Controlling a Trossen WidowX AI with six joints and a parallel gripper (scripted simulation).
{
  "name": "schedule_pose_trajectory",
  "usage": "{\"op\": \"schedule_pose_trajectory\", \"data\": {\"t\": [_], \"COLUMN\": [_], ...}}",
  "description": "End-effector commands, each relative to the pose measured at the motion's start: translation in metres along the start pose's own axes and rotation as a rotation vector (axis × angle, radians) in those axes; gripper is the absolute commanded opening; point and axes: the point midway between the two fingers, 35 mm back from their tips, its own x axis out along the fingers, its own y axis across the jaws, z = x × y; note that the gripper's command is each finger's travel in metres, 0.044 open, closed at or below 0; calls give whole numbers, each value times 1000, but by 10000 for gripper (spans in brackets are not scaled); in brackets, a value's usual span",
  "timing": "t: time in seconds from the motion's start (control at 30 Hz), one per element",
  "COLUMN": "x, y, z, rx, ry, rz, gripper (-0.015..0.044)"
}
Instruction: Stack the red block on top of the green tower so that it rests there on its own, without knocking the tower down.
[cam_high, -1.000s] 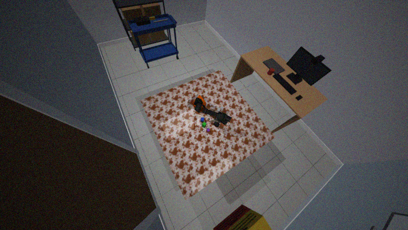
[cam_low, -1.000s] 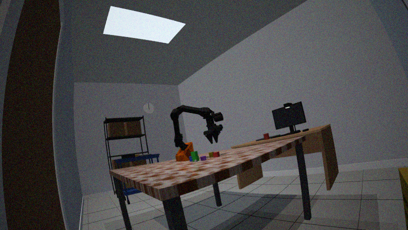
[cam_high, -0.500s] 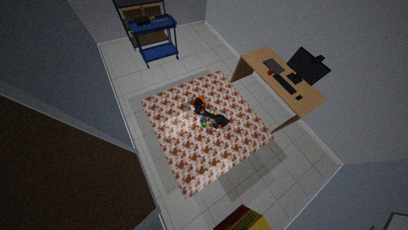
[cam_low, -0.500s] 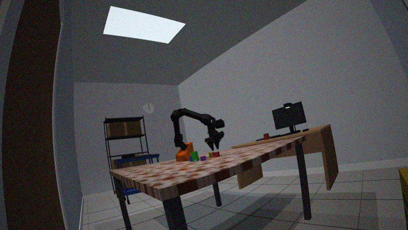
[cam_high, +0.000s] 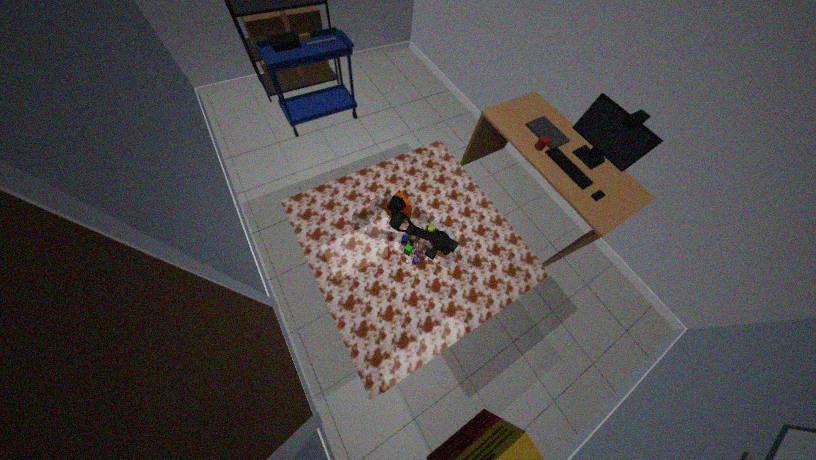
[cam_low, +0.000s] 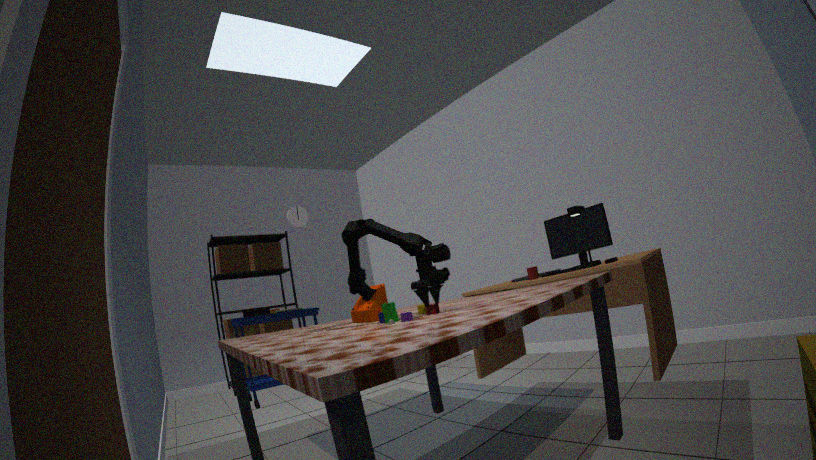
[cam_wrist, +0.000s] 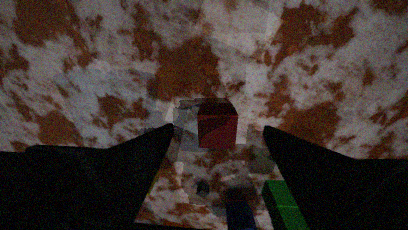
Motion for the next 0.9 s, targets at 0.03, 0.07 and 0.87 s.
{"op": "schedule_pose_trajectory", "data": {"t": [0.03, 0.07, 0.87], "x": [12, 14, 26], "y": [0, 0, 0], "z": [-2, -3, -3], "rx": [-7, -7, -7], "ry": [11, 11, 11], "rz": [-4, -4, -5], "gripper": [440, 440, 440]}}
